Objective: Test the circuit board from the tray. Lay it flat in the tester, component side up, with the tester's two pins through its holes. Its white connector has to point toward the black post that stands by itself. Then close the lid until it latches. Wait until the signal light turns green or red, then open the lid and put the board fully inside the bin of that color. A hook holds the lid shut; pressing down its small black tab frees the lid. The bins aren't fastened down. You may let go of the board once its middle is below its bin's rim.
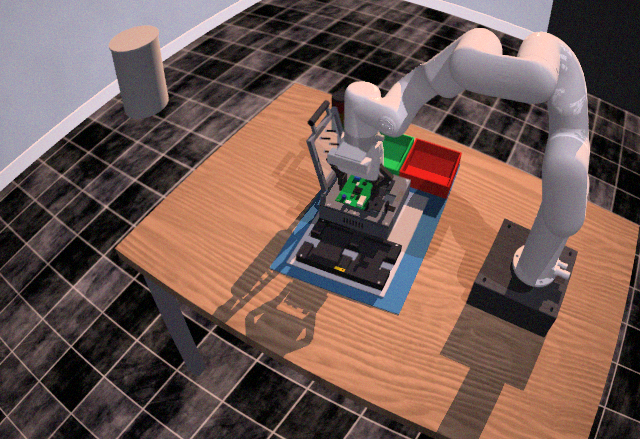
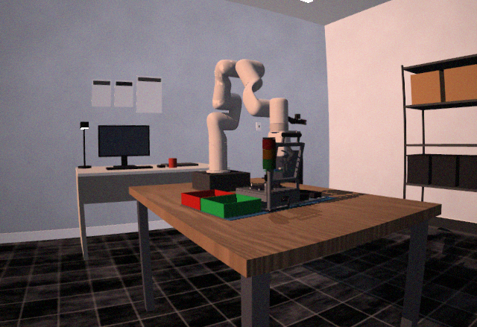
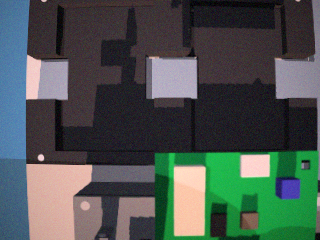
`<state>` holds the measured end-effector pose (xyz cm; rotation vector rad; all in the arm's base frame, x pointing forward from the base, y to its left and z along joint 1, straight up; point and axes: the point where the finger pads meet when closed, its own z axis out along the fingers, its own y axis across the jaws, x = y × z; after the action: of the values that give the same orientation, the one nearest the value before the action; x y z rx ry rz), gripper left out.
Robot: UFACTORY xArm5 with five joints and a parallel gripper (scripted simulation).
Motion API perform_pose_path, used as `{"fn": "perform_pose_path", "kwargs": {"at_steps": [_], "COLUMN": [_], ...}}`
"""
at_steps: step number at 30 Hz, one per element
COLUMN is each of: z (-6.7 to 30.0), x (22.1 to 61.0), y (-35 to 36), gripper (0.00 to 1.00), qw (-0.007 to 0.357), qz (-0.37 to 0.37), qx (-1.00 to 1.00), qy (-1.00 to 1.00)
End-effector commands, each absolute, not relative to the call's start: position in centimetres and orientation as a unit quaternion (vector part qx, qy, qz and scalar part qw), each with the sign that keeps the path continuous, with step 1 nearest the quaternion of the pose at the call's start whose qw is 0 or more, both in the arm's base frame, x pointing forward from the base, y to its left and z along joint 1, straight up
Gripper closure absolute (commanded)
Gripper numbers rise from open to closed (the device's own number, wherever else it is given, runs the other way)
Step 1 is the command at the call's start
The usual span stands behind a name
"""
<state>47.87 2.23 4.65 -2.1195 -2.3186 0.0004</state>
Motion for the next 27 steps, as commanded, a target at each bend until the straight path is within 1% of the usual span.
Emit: {"fn": "perform_pose_path", "kwargs": {"at_steps": [1,7,14,27], "z": [5.0,5.1,5.2,5.3], "x": [47.6,47.3,47.1,47.0], "y": [-0.2,-2.7,-4.0,-4.6], "gripper": [0.21,0.21,0.21,0.21], "qw": [-0.001,-0.001,-0.001,-0.001], "qz": [-0.001,-0.001,-0.001,-0.001], "qx": [-0.674,-0.674,-0.674,-0.674], "qy": [-0.739,-0.739,-0.739,-0.739]}}
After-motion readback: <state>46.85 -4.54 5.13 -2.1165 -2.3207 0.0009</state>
